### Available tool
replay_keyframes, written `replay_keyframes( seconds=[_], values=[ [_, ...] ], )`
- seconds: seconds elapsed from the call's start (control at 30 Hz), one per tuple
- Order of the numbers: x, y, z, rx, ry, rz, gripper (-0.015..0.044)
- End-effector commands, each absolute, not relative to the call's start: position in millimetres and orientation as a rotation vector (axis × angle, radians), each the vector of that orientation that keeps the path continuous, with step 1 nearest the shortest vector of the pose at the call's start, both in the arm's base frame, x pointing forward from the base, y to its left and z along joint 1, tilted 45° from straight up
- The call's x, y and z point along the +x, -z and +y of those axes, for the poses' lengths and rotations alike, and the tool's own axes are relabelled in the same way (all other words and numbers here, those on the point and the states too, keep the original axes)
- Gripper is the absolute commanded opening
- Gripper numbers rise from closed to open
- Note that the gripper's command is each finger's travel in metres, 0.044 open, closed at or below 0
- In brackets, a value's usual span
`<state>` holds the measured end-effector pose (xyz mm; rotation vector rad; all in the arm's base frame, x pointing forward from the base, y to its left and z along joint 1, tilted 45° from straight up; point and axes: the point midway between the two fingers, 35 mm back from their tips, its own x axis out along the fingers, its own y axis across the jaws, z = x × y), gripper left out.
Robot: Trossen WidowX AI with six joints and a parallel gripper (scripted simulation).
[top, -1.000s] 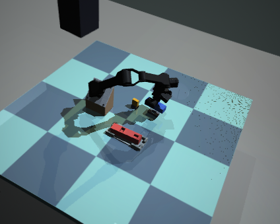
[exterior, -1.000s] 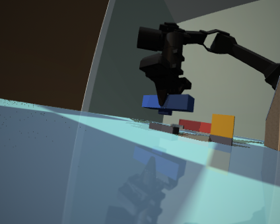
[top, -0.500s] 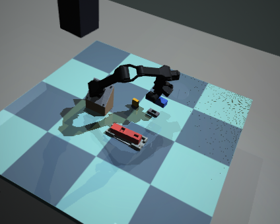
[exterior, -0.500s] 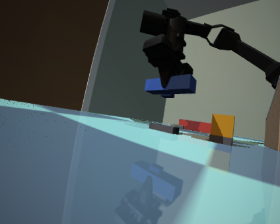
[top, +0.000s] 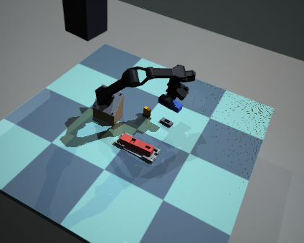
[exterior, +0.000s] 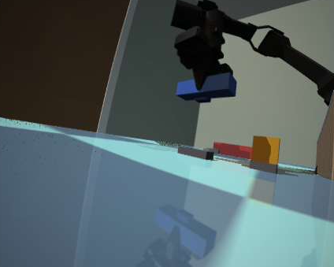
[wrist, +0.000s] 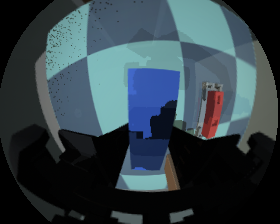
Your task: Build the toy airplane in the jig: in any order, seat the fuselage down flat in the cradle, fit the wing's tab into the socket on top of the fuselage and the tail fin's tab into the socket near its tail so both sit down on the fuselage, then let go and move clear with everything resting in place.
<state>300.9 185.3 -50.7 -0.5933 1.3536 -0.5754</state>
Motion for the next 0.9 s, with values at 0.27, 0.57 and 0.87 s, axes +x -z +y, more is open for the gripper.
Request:
replay_keyframes(
  seconds=[0.27, 0.57, 0.87],
  values=[
    [309.4, 22.9, 161.7, -0.446, 0.665, 1.298, 0.0000],
    [313.3, 3.6, 138.9, -0.330, 0.743, 1.247, 0.0000],
    [314.5, -14.5, 115.3, -0.214, 0.821, 1.191, 0.0000]
  ],
)
